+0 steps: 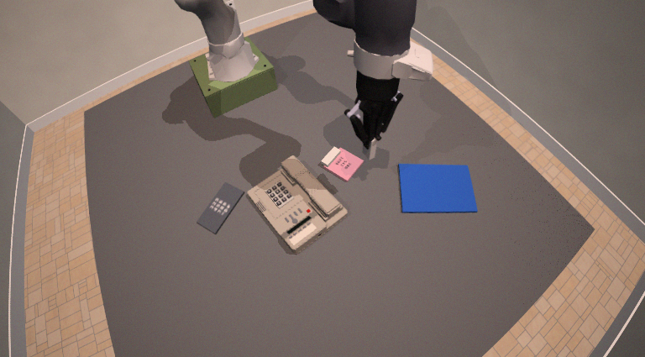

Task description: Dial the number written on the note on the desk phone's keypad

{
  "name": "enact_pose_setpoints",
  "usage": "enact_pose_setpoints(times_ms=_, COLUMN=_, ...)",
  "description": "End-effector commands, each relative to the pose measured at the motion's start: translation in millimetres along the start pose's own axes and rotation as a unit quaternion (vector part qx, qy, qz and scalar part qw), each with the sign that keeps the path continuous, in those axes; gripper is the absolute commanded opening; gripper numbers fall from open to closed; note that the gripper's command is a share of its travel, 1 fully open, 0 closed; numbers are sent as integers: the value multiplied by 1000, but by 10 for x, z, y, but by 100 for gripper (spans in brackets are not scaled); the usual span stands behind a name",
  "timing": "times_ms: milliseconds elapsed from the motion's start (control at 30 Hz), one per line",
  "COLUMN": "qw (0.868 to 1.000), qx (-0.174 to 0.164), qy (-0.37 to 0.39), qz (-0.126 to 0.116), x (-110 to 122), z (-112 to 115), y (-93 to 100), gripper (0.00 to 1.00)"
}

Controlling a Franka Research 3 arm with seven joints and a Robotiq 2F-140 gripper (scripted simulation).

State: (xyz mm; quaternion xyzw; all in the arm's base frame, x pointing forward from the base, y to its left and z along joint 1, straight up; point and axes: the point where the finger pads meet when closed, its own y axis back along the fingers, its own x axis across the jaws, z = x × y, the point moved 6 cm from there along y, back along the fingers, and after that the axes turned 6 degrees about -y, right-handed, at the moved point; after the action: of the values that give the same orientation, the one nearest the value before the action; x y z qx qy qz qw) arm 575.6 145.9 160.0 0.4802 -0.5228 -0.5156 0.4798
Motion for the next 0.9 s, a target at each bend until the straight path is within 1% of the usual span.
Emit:
enact_pose_setpoints(times_ms=0, qw=1000, qx=14, qy=-2, qz=6, x=42, z=-34, y=-18, gripper=0)
enact_pose_setpoints(times_ms=100, qw=999, qx=32, qy=-3, qz=15, x=105, z=-67, y=-47, gripper=0)
enact_pose_setpoints(times_ms=167, qw=999, qx=32, qy=-3, qz=15, x=105, z=-67, y=-47, gripper=0)
enact_pose_setpoints(times_ms=233, qw=999, qx=48, qy=-4, qz=22, x=156, z=-94, y=-69, gripper=0)
enact_pose_setpoints(times_ms=400, qw=994, qx=102, qy=-2, qz=38, x=294, z=-158, y=-118, gripper=0)
enact_pose_setpoints(times_ms=533, qw=987, qx=155, qy=7, qz=42, x=371, z=-175, y=-138, gripper=0)
enact_pose_setpoints(times_ms=667, qw=977, qx=210, qy=22, qz=30, x=373, z=-117, y=-140, gripper=0)
enact_pose_setpoints(times_ms=733, qw=977, qx=210, qy=22, qz=30, x=373, z=-117, y=-140, gripper=0)
enact_pose_setpoints(times_ms=800, qw=971, qx=235, qy=32, qz=17, x=338, z=-48, y=-136, gripper=0)
enact_pose_setpoints(times_ms=867, qw=965, qx=258, qy=43, qz=-2, x=279, z=54, y=-128, gripper=0)
